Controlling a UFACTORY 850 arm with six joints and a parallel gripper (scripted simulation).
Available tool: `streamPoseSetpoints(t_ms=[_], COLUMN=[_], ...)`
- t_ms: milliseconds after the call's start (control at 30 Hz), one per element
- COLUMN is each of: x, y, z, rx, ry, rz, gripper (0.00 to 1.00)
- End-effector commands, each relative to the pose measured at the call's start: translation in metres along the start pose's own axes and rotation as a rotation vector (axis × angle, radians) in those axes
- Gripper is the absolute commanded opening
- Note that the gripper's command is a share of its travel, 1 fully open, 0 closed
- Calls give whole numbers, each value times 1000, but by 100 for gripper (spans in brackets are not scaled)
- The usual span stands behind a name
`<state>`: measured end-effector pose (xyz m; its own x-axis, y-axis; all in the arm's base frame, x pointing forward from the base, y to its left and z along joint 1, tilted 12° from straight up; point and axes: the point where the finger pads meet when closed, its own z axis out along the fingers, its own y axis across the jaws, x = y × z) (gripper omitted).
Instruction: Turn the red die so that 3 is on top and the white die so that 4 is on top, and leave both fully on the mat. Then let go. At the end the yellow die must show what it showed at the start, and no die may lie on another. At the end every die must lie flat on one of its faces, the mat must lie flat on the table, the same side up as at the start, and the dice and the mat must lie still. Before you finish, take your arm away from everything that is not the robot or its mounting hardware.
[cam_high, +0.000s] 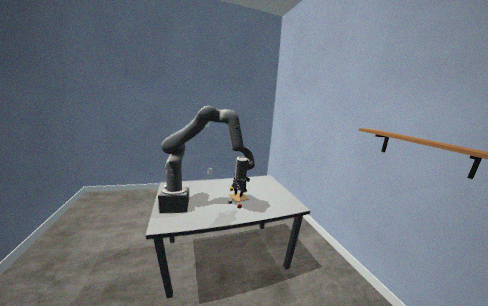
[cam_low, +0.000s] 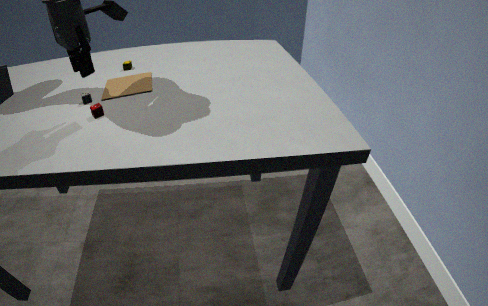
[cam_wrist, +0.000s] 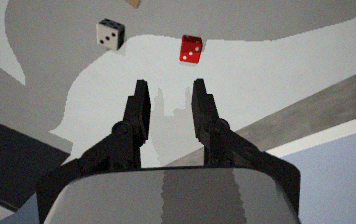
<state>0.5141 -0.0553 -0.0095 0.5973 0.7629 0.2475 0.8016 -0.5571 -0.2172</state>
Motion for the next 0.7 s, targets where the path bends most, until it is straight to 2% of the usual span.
streamPoseSetpoints(t_ms=[0,133,167,667], x=[12,16,16,15], y=[13,15,15,15], z=[-11,-14,-14,-13], rx=[-73,-90,-90,-92], ry=[-89,-95,-95,-93], rz=[7,7,7,46], gripper=[42,42,100,100])
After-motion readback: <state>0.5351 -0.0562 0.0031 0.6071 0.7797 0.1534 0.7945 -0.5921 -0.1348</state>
